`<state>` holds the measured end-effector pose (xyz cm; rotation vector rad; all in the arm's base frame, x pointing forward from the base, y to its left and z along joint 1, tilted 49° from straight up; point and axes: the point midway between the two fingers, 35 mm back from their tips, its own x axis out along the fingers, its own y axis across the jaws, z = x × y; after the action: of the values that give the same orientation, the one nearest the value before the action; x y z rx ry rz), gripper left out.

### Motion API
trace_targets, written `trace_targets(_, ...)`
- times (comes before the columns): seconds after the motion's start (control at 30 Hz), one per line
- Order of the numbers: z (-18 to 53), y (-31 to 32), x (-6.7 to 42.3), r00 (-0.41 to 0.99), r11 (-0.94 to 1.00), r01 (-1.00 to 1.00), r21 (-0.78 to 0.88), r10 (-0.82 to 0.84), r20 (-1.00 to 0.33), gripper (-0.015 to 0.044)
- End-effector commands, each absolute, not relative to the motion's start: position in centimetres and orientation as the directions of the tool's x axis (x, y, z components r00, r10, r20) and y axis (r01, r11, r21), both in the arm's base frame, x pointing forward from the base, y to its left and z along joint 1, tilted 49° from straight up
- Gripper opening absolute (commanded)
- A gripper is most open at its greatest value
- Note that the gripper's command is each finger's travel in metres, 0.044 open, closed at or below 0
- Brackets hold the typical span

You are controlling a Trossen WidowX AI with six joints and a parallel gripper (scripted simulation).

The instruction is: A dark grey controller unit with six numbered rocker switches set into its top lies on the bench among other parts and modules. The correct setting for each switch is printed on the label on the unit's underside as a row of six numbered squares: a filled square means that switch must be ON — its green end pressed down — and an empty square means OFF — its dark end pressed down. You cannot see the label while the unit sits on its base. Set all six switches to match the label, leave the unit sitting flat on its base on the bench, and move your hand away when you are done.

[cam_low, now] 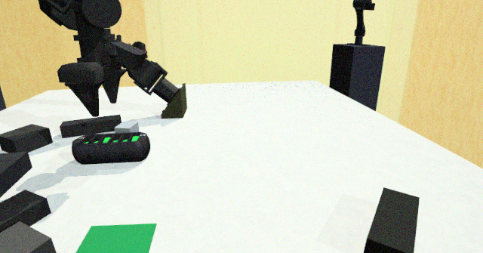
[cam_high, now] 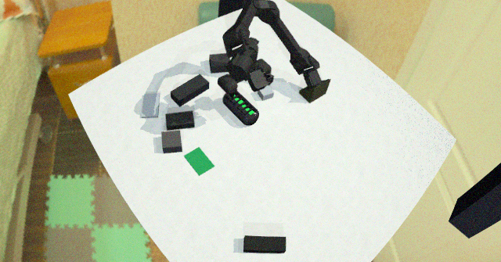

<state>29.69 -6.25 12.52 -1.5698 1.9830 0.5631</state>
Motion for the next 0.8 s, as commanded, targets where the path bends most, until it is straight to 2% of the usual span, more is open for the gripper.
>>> trace_targets(0.0,13.05,-5.81,29.75,-0.179,0.242,-0.97,-0.01,-0.742,-0.647,0.044)
trace_targets(0.03,13.05,-5.82,29.76,-0.179,0.242,-0.97,-0.01,-0.742,-0.647,0.044)
trace_targets(0.6,13.05,-5.82,29.76,-0.179,0.242,-0.97,-0.01,-0.742,-0.647,0.0)
trace_targets(0.77,13.05,-5.82,29.76,-0.179,0.242,-0.97,-0.01,-0.742,-0.647,0.0)
